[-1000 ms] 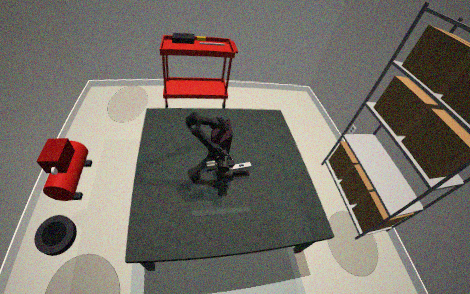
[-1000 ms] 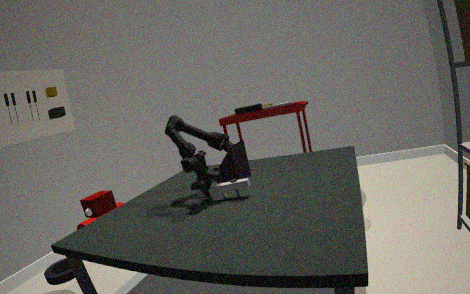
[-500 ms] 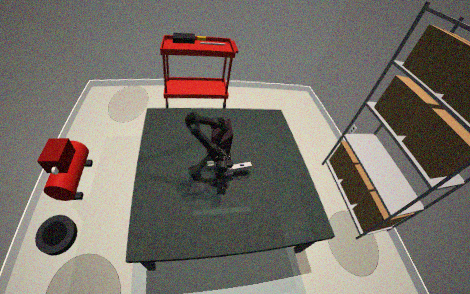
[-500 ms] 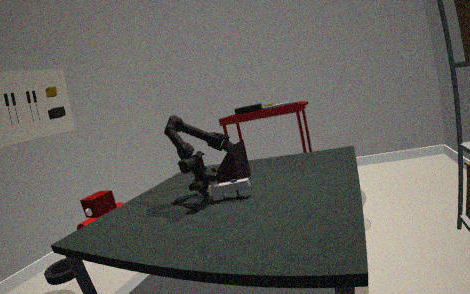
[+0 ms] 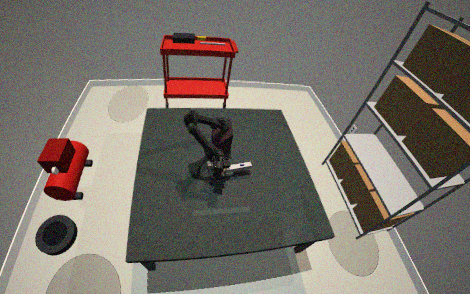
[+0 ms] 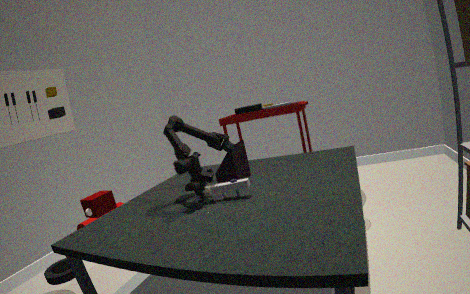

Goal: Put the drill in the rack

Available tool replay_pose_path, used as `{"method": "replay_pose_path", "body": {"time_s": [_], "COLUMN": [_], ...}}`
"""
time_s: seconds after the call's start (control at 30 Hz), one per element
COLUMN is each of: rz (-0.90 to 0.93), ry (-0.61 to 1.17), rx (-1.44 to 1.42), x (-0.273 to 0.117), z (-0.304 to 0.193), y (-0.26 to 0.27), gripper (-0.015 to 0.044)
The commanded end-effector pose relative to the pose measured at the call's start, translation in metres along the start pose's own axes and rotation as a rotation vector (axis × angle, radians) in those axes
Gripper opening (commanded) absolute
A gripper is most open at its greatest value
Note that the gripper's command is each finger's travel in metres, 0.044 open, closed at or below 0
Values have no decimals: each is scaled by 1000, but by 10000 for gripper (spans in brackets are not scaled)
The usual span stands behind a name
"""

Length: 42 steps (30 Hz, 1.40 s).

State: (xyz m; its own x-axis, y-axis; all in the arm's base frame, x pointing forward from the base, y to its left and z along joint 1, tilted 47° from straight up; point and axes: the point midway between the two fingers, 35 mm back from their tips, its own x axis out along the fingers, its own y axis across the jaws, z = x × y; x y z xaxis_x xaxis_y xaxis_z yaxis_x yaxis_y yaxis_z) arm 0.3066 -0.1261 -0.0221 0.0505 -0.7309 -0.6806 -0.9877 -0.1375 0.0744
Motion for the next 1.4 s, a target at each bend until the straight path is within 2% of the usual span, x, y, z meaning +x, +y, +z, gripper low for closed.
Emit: {"method": "replay_pose_path", "body": {"time_s": [0.0, 0.1, 0.67, 1.37], "rz": [-5, -5, -5, -5], "ry": [1, 1, 1, 1], "rx": [2, 2, 2, 2], "x": [-1, -1, 1, 2], "z": [-8, -13, -2, 5], "y": [-1, -1, 0, -1], "gripper": [0, 0, 440, 440]}}
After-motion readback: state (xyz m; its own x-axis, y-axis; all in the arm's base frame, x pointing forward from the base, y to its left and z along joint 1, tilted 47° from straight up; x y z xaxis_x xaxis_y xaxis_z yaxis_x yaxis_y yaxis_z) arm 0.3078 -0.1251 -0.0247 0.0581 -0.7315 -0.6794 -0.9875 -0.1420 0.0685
